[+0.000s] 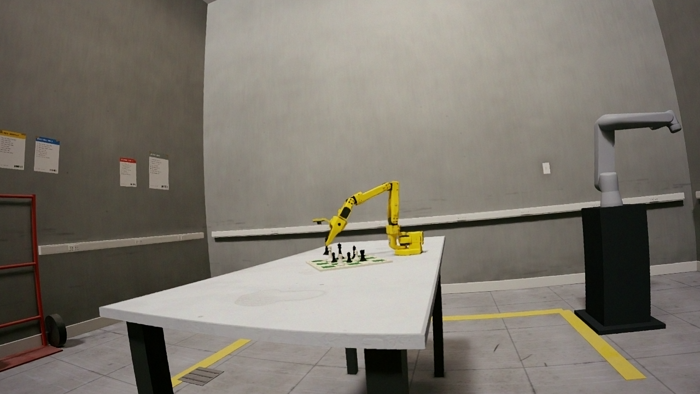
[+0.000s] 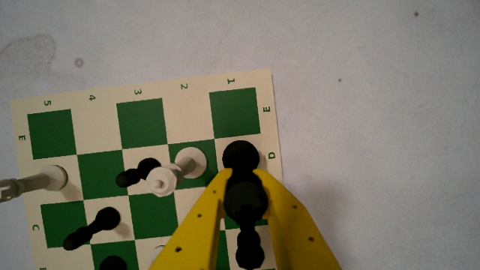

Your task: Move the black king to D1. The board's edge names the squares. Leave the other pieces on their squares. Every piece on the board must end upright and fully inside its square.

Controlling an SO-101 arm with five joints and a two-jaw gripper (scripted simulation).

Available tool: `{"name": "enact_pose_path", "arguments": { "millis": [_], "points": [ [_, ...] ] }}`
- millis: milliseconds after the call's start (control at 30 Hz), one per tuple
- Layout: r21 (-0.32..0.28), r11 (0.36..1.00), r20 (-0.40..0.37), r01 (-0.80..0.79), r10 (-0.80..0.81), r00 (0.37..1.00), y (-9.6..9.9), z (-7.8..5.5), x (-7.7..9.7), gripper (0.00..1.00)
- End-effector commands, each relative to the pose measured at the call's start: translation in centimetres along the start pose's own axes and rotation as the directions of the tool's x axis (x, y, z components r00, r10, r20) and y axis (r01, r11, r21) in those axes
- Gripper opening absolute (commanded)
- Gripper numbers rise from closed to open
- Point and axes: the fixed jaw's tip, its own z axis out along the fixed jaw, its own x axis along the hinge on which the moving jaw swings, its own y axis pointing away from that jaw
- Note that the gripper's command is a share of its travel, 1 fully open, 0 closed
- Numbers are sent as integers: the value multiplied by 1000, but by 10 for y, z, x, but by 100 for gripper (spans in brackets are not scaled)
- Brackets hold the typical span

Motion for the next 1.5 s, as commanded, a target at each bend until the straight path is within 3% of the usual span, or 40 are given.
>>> {"name": "enact_pose_path", "arguments": {
  "millis": [0, 400, 1467],
  "points": [
    [3, 1000, -30, -3, 3, 1000, -2, 4, 8, 0],
    [3, 1000, -31, -2, 2, 1000, -2, 8, 15, 0],
    [3, 1000, -30, -2, 2, 1000, -2, 4, 9, 0]
  ]
}}
